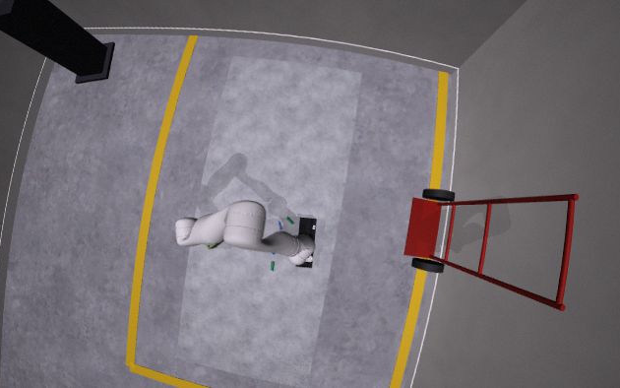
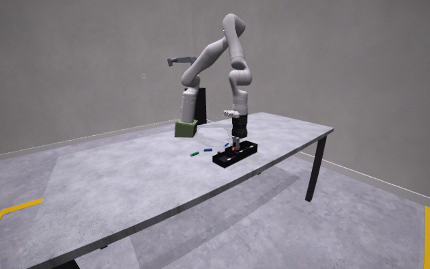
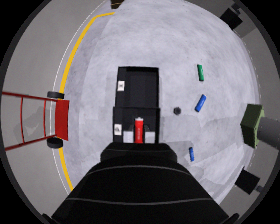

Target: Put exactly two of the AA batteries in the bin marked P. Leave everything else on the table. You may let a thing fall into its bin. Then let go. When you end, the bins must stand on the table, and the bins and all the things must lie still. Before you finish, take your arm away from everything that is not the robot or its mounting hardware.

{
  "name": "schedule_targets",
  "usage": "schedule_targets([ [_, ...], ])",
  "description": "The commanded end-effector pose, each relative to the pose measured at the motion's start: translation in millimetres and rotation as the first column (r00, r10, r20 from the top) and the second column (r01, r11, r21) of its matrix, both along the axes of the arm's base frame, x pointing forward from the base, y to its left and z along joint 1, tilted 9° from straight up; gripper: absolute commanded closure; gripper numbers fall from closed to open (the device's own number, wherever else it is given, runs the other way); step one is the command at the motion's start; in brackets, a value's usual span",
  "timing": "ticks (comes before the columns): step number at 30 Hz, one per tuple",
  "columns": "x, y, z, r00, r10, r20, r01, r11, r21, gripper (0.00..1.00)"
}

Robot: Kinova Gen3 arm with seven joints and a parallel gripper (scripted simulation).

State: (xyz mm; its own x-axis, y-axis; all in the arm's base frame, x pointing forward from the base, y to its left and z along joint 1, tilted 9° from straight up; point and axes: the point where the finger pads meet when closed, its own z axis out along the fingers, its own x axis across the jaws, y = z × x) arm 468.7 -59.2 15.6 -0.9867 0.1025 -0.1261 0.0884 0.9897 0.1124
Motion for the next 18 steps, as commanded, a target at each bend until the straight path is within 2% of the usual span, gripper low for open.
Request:
schedule_targets([
  [1, -1.1, -1, -7.1, 1.0, -0.003, -0.006, 0.003, 1.0, 0.0, 0.69],
  [10, 0.8, 1, -24.4, 1.0, -0.003, -0.006, 0.003, 1.0, 0.0, 0.69],
  [18, 0.3, 0, -24.5, 1.0, -0.003, -0.006, 0.003, 1.0, 0.0, 0.69],
])
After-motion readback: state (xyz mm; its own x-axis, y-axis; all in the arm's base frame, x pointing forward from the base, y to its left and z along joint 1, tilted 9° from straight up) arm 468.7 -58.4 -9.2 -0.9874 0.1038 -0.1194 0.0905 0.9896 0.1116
